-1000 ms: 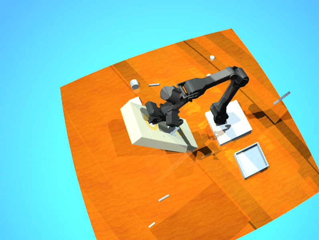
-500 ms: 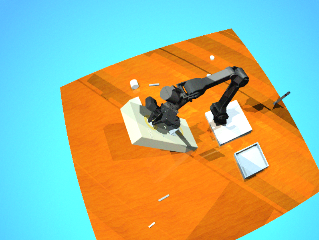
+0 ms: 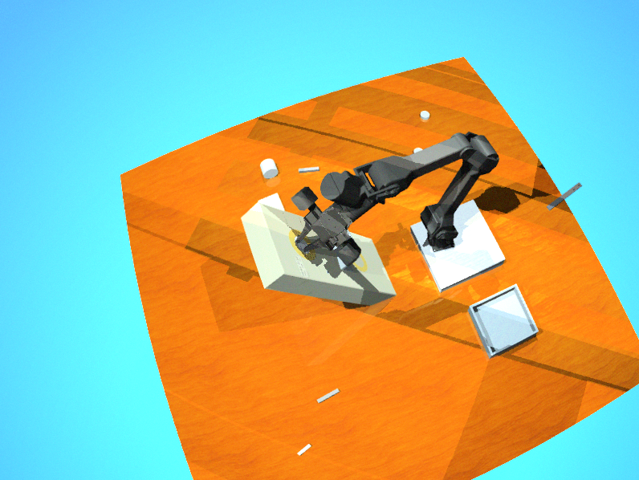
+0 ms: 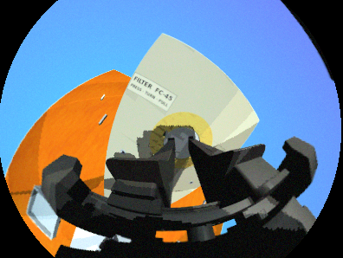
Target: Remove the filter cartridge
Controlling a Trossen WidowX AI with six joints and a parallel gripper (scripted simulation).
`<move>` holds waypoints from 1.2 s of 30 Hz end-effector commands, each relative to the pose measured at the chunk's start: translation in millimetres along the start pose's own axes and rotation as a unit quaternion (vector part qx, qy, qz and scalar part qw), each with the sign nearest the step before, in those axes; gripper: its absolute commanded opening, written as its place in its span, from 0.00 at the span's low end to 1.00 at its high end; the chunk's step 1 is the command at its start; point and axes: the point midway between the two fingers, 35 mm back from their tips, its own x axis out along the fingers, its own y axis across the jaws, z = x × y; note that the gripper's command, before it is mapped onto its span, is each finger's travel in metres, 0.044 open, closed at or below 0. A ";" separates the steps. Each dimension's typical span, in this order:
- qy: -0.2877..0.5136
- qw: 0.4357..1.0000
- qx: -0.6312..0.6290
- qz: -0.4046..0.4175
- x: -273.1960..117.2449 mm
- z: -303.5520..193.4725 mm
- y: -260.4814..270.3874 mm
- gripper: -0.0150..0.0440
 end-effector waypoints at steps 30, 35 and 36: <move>0.000 0.928 0.372 0.000 9.2 1.3 -0.6 0.25; 0.000 0.928 0.372 0.000 9.2 1.3 -0.6 0.25; 0.000 0.928 0.372 0.000 9.2 1.3 -0.6 0.25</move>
